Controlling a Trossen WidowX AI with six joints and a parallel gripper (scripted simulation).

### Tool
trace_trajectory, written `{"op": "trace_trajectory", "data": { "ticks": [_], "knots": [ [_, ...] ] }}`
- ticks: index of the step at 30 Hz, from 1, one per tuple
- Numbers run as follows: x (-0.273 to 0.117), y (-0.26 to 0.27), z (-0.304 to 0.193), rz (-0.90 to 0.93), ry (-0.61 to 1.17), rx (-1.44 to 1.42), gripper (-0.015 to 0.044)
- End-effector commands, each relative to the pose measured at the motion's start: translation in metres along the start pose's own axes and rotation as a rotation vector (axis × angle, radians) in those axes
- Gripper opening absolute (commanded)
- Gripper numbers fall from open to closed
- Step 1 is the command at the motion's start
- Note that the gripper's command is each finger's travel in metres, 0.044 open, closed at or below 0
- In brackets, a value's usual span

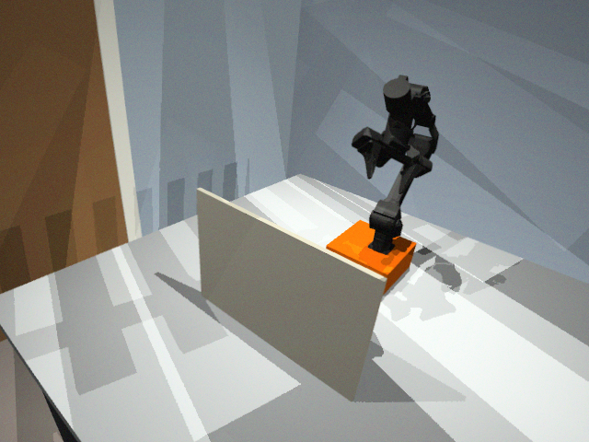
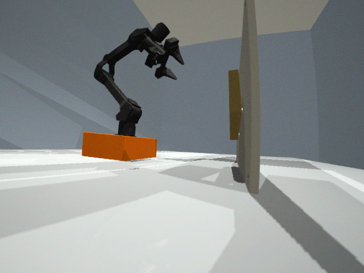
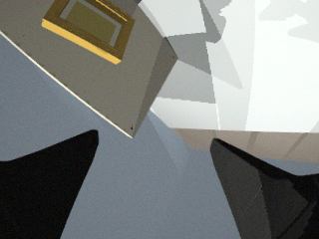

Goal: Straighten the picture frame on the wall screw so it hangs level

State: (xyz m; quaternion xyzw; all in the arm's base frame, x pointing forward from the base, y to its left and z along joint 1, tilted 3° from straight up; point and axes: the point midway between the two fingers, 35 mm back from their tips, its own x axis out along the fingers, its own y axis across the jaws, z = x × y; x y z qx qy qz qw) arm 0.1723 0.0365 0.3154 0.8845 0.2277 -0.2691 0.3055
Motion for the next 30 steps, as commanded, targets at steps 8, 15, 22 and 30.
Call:
{"op": "trace_trajectory", "data": {
  "ticks": [8, 15, 22, 30],
  "knots": [
    [0.02, 0.009, 0.027, 0.195, 0.115, -0.28, 0.026],
    [0.039, 0.017, 0.065, 0.456, 0.117, -0.656, 0.026],
    [0.059, 0.018, 0.113, 0.695, -0.024, -1.104, 0.026],
    [0.066, 0.016, 0.133, 0.759, -0.105, -1.277, 0.026]
  ]
}}
